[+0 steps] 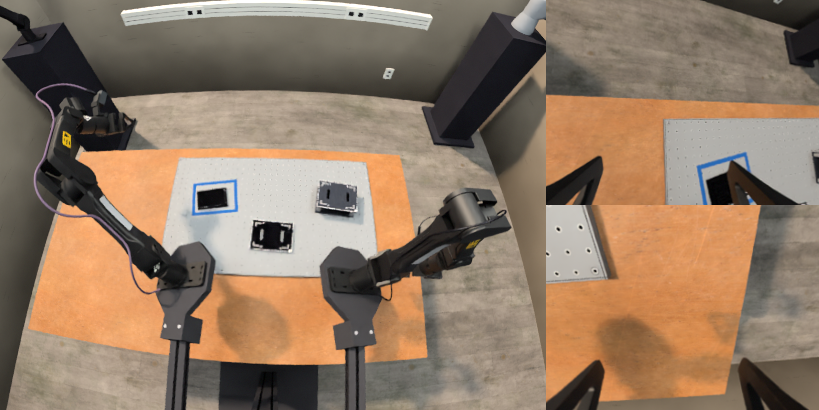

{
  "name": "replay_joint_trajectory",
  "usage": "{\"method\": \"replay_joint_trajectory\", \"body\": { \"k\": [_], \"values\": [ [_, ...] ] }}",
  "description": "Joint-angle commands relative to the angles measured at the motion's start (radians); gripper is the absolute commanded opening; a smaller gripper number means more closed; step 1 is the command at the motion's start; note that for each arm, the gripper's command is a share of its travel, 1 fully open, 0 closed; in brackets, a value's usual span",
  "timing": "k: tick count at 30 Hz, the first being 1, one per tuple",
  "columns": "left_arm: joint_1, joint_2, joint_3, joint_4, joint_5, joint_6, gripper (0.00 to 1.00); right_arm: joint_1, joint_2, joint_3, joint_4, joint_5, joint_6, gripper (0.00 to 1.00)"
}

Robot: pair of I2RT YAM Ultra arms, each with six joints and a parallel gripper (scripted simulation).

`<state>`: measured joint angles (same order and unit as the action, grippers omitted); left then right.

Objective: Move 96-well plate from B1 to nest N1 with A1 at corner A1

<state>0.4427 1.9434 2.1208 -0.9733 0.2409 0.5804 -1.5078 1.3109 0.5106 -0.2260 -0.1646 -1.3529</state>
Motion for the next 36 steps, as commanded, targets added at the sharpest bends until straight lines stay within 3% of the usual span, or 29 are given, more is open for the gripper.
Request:
{"method": "replay_joint_trajectory", "body": {
  "k": [1,21,26,32,34,36],
  "values": [
    [-0.013,-0.022,0.013,0.006,0.015,0.003,1.0,-0.002,-0.009,0.006,-0.002,-0.012,0.0,1.0],
    [-0.005,-0.02,-0.017,0.046,-0.018,-0.003,1.0,0.017,0.005,0.003,0.025,0.02,0.034,1.0],
    [-0.02,-0.066,-0.129,0.16,-0.058,-0.012,1.0,0.143,0.02,0.008,0.062,0.057,0.13,1.0],
    [-0.052,-0.173,-0.409,0.342,-0.138,-0.023,1.0,0.429,0.059,0.009,0.12,0.114,0.276,1.0],
    [-0.052,-0.173,-0.409,0.342,-0.138,-0.023,1.0,0.429,0.059,0.009,0.12,0.114,0.276,1.0],
    [-0.069,-0.215,-0.526,0.428,-0.174,-0.031,1.0,0.551,0.088,0.014,0.152,0.143,0.334,1.0]
  ]
}}
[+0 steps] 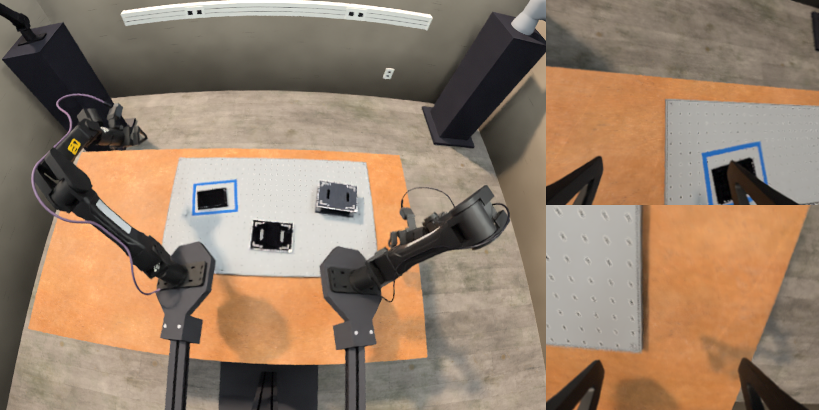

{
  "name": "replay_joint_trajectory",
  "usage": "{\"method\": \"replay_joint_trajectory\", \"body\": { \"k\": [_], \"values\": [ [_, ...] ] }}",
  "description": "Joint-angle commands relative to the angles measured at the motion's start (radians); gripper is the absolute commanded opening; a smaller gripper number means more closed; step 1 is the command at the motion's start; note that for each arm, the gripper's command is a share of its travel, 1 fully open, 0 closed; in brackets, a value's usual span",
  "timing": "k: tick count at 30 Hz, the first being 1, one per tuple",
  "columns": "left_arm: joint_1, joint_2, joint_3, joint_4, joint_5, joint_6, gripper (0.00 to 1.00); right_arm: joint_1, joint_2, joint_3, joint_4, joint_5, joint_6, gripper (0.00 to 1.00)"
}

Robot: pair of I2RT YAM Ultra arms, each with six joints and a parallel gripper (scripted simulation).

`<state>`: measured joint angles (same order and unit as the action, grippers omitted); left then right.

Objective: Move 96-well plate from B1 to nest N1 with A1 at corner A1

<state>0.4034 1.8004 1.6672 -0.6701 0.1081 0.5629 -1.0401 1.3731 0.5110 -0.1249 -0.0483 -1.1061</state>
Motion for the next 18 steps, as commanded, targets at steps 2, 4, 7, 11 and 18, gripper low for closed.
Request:
{"method": "replay_joint_trajectory", "body": {
  "k": [2,4,7,11,18],
  "values": [
    [-0.048,-0.104,-0.179,0.199,-0.078,-0.021,1.0,0.185,0.039,0.011,0.07,0.046,0.138,1.0],
    [-0.067,-0.134,-0.285,0.277,-0.116,-0.03,1.0,0.285,0.059,0.012,0.094,0.068,0.19,1.0],
    [-0.101,-0.167,-0.436,0.398,-0.177,-0.047,1.0,0.44,0.09,0.014,0.13,0.102,0.267,1.0],
    [-0.151,-0.174,-0.618,0.558,-0.258,-0.073,1.0,0.646,0.131,0.016,0.178,0.146,0.368,1.0],
    [-0.221,-0.137,-0.812,0.763,-0.359,-0.109,1.0,0.932,0.183,0.018,0.24,0.207,0.496,1.0]
  ]
}}
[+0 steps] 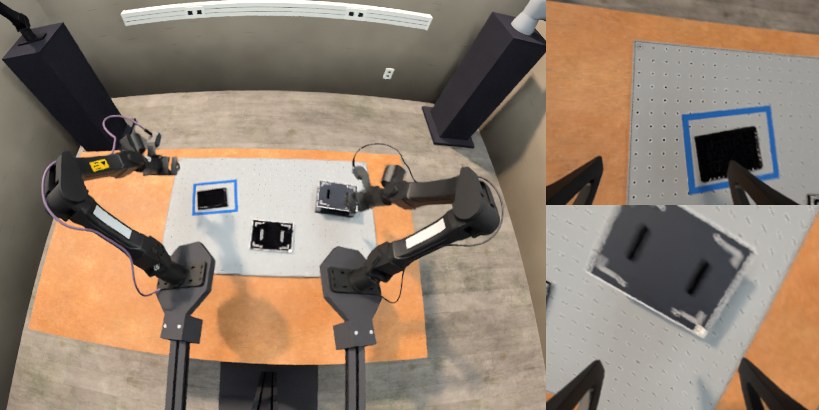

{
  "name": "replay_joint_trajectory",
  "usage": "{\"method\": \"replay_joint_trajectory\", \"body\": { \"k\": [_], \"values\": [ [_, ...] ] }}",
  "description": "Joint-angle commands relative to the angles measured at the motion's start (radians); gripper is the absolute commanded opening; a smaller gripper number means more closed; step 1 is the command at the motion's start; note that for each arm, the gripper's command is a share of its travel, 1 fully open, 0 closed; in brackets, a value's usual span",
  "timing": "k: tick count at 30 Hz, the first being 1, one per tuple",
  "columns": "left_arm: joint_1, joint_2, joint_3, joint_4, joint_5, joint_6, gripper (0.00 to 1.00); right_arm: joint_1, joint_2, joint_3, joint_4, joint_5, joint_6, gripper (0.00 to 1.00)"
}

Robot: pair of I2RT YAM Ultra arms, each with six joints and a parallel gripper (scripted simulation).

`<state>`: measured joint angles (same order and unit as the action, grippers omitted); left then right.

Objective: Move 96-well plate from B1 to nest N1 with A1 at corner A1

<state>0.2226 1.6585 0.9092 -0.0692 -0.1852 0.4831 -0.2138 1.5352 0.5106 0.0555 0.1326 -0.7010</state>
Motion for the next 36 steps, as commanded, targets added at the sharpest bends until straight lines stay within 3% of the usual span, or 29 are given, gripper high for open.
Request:
{"method": "replay_joint_trajectory", "body": {
  "k": [1,12,14,27,36],
  "values": [
    [-0.053,0.016,-0.086,0.199,-0.084,-0.036,1.0,0.147,0.031,0.019,0.07,0.038,0.117,1.0],
    [-0.187,0.213,-0.314,0.534,-0.246,-0.106,1.0,0.705,0.14,0.025,0.188,0.149,0.365,1.0],
    [-0.187,0.213,-0.314,0.534,-0.246,-0.106,1.0,0.705,0.14,0.025,0.188,0.149,0.365,1.0],
    [-0.293,0.444,-0.414,0.762,-0.352,-0.153,1.0,1.386,0.262,0.033,0.305,0.264,0.598,1.0],
    [-0.297,0.456,-0.418,0.778,-0.357,-0.151,1.0,1.439,0.29,0.049,0.312,0.287,0.61,1.0]
  ]
}}
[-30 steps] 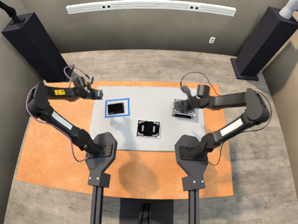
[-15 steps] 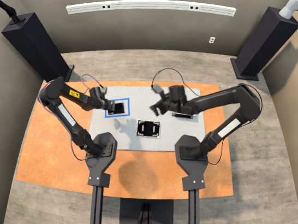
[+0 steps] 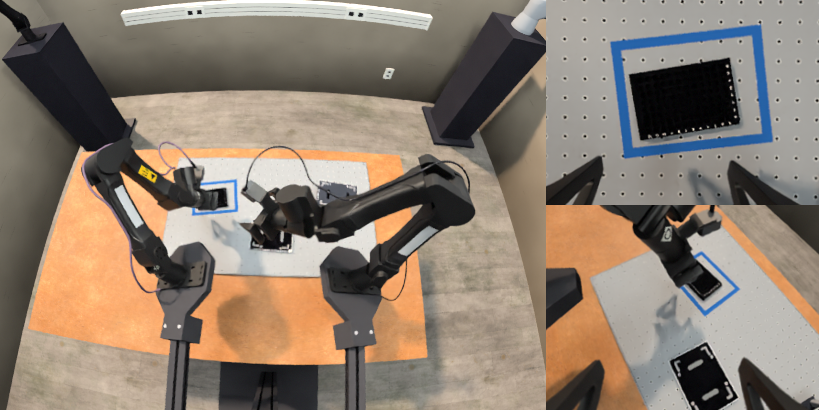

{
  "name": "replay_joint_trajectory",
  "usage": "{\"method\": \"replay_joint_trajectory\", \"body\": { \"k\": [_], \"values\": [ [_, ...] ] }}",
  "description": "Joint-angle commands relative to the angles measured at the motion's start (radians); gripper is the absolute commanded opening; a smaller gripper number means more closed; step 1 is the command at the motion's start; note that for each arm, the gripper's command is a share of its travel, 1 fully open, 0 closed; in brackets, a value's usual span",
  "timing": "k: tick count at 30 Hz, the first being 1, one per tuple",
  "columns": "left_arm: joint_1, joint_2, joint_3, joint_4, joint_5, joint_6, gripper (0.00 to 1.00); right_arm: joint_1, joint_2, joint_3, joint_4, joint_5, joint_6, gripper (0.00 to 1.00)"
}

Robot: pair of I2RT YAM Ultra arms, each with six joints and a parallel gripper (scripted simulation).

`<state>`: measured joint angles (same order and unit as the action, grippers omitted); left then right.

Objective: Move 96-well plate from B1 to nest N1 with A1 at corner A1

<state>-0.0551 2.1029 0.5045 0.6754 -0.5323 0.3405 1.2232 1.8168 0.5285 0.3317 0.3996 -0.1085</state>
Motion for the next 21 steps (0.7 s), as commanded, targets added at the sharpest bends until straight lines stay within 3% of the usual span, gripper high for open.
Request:
{"method": "replay_joint_trajectory", "body": {
  "k": [1,21],
  "values": [
    [-0.019,0.012,-0.013,0.034,-0.008,-0.008,1.0,0.002,0.008,0.031,0.036,0.021,0.018,1.0],
    [-0.013,0.004,-0.003,0.023,-0.002,-0.002,1.0,0.002,0.002,0.022,0.025,0.013,0.01,1.0]
  ]
}}
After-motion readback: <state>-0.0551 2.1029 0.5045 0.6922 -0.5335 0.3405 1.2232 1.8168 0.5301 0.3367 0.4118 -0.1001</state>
